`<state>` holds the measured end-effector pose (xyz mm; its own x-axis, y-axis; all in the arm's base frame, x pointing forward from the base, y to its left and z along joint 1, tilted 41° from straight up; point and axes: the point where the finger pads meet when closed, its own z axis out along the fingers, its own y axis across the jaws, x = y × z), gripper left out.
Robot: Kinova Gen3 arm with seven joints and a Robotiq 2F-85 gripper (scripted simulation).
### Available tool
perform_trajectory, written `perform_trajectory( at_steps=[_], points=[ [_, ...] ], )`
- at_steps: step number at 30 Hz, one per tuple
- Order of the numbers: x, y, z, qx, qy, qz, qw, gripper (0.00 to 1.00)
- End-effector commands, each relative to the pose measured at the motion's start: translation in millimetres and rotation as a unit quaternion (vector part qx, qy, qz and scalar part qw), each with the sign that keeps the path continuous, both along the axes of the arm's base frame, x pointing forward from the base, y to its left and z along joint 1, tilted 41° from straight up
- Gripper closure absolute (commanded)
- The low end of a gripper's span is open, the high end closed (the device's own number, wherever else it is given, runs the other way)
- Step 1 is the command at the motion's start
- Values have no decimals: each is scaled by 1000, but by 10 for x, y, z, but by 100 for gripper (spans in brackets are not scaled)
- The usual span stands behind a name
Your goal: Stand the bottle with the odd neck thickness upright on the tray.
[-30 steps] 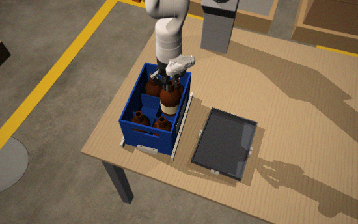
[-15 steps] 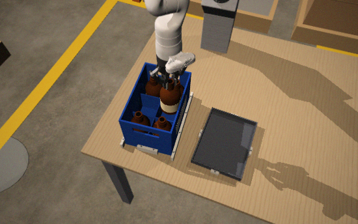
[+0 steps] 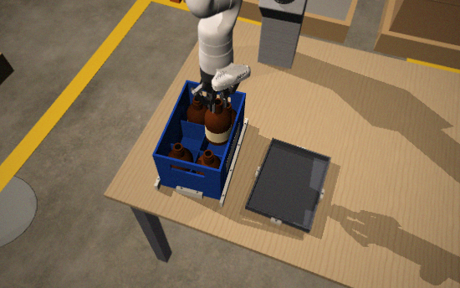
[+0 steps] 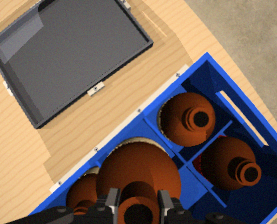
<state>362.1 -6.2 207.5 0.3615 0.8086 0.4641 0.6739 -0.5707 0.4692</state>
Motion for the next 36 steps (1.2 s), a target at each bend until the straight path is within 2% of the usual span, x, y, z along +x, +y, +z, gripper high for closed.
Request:
perform_trajectory(
  at_steps=[1,36],
  points=[
    [-2,-20,30,-2,-2,-2,1000,100],
    [-28,-26,61,-3,-2,-2,1000,100]
  ],
)
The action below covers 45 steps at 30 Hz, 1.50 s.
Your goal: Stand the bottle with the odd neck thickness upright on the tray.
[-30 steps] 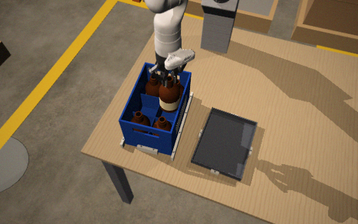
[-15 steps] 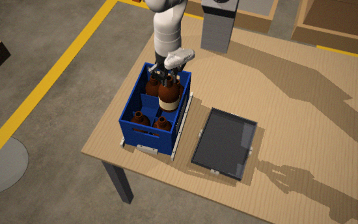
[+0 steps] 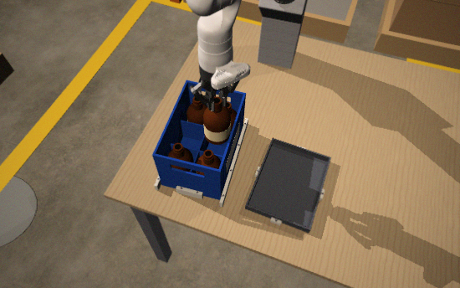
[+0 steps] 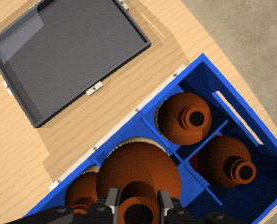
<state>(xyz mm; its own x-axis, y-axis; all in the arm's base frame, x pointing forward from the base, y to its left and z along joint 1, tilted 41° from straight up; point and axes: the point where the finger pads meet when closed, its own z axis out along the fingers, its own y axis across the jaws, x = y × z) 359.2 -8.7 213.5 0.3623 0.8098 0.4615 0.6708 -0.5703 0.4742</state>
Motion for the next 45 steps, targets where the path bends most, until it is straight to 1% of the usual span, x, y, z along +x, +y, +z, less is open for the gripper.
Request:
perform_trajectory(
  at_steps=[1,30,45],
  points=[
    [0,-1,2,0,0,0,1000,100],
    [-2,-2,4,0,0,0,1000,100],
    [-36,-9,43,0,0,0,1000,100]
  ],
)
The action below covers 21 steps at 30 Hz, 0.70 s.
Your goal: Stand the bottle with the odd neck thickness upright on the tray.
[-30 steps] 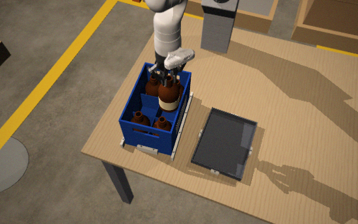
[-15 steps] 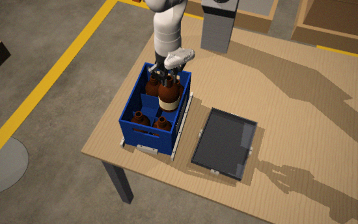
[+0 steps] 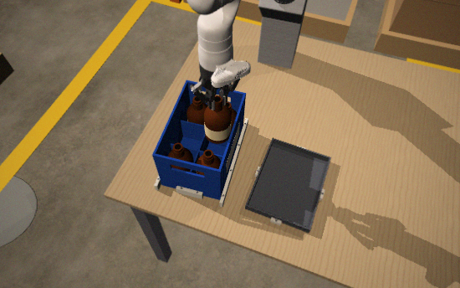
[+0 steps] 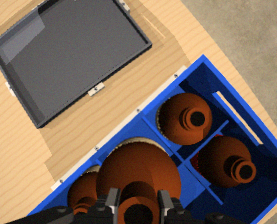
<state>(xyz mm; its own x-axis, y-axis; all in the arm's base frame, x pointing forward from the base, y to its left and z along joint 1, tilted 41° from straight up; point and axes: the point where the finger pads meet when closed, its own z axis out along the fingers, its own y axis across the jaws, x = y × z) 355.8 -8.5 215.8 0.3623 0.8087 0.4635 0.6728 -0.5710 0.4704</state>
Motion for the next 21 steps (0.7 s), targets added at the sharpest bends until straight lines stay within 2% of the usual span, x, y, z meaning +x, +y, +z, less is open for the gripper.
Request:
perform_trajectory(
  at_steps=[1,21],
  points=[
    [-7,-12,25,-2,-1,-1,1000,100],
    [-136,-39,176,-2,-1,-1,1000,100]
  ],
)
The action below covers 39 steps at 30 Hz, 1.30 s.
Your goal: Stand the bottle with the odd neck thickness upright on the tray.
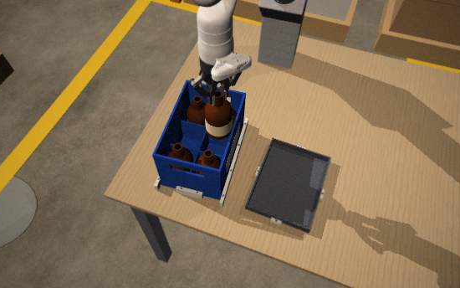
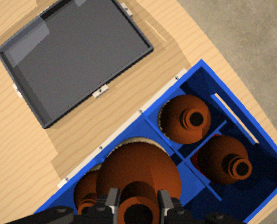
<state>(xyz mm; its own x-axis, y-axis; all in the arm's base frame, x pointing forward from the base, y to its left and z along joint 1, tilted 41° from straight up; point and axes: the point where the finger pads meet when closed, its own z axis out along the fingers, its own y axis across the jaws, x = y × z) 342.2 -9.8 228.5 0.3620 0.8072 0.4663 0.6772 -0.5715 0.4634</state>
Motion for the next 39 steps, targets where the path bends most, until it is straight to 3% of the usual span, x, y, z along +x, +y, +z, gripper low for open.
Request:
perform_trajectory(
  at_steps=[1,39],
  points=[
    [-9,-28,58,-5,-4,-3,1000,100],
    [-89,-46,150,-5,-4,-3,1000,100]
  ],
)
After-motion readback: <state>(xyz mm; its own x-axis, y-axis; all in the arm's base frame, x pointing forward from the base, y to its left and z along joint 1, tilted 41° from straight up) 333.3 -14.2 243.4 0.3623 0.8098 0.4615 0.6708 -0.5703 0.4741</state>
